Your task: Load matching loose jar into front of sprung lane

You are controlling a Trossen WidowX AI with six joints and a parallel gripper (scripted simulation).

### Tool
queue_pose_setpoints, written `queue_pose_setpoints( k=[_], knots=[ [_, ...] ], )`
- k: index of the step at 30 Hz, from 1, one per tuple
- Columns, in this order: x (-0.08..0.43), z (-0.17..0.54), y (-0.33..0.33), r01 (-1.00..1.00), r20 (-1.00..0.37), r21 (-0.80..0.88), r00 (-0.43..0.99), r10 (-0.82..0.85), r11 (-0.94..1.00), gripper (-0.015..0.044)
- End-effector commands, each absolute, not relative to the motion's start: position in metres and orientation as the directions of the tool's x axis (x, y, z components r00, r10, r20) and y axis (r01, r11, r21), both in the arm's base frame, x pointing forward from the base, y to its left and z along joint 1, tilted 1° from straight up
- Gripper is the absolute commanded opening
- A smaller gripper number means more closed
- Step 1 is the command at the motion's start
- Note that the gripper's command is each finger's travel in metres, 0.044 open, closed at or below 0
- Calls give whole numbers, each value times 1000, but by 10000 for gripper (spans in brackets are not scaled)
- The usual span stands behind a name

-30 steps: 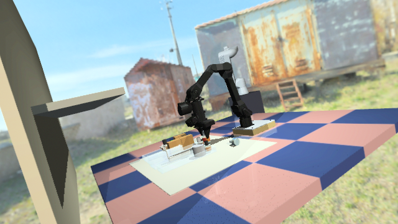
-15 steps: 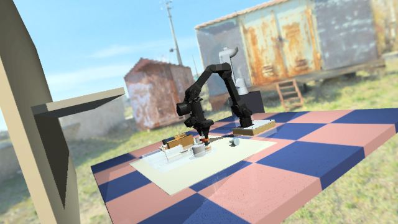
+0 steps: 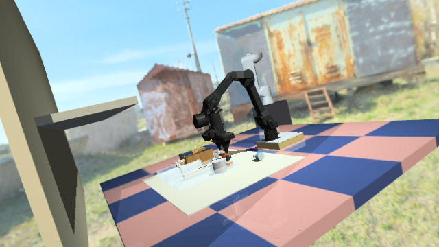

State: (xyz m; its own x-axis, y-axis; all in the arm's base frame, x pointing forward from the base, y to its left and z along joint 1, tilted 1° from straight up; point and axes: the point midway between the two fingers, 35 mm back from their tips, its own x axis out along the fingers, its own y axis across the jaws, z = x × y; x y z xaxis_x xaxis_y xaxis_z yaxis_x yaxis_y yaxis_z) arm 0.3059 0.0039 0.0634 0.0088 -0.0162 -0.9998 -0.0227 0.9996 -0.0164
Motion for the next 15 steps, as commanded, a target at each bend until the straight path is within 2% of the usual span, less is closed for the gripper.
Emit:
queue_pose_setpoints(
  k=[1,15],
  knots=[
    [315,66,4,-17,-999,-19,32,-18,1000,0],
    [321,66,4,-17,-999,-19,33,-18,1000,0]
  ],
)
